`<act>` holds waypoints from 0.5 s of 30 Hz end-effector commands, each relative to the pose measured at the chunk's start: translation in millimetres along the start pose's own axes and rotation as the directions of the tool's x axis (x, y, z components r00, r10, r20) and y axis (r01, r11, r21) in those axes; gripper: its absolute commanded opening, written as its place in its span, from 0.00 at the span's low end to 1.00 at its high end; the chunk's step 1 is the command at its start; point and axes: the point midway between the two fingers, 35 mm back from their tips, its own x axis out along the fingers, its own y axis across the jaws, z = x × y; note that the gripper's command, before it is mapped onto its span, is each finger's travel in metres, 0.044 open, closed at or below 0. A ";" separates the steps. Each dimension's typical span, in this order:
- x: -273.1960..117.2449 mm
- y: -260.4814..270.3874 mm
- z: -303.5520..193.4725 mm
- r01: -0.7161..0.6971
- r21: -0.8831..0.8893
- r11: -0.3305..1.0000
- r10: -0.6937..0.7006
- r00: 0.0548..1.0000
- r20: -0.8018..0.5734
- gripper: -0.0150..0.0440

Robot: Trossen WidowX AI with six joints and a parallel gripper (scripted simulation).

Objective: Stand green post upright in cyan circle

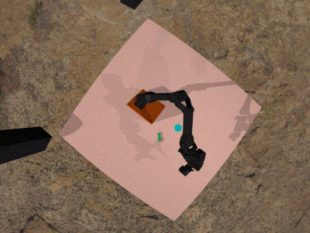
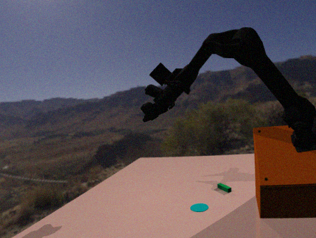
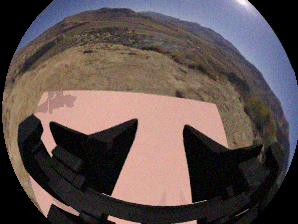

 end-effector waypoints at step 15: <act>-49.3 -55.7 -216.0 0.293 0.401 0.868 0.052 0.749 -0.661 0.65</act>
